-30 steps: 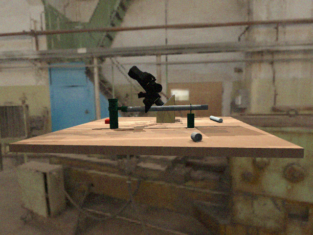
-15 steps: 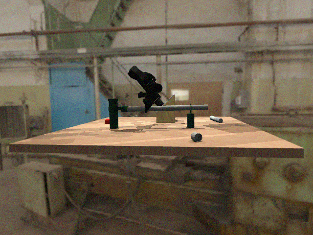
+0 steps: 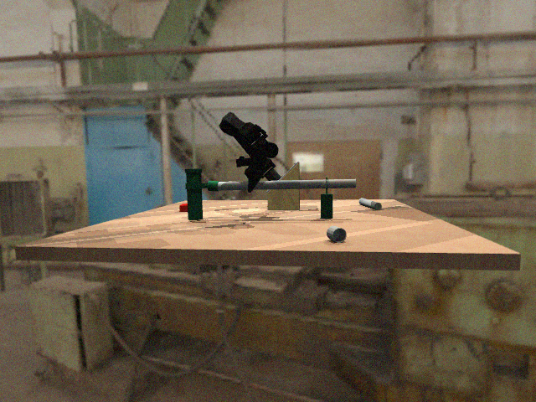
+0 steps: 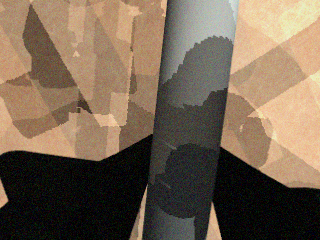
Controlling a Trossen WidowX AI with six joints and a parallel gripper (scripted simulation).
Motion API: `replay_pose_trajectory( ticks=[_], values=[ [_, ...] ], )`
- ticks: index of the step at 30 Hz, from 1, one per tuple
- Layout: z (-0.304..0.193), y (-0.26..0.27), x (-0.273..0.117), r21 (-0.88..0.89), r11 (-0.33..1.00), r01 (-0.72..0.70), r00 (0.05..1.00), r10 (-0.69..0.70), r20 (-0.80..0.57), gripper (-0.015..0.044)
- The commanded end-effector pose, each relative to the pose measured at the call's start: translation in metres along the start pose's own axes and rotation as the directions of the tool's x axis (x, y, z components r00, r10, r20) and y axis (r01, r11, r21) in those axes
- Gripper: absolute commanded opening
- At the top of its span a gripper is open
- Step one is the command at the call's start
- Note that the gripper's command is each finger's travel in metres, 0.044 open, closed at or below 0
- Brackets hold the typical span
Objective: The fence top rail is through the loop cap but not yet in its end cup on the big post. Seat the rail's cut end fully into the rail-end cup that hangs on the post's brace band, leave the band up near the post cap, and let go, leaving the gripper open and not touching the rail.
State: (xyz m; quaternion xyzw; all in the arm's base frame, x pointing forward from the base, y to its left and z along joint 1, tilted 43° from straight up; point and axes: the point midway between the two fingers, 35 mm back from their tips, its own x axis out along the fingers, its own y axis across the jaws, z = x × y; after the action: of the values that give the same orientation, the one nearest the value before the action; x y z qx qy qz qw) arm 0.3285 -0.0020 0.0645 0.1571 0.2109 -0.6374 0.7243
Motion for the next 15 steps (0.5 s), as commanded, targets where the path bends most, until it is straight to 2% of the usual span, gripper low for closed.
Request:
replay_pose_trajectory(
  ticks=[1,15],
  values=[
    [0.0004,0.0016,-0.0058,0.0,1.0,-0.014,1.0,0.014,0.004,0.0],
    [0.0004,0.0001,-0.001,0.0,1.0,0.001,1.0,-0.001,0.002,0.0]
  ],
)
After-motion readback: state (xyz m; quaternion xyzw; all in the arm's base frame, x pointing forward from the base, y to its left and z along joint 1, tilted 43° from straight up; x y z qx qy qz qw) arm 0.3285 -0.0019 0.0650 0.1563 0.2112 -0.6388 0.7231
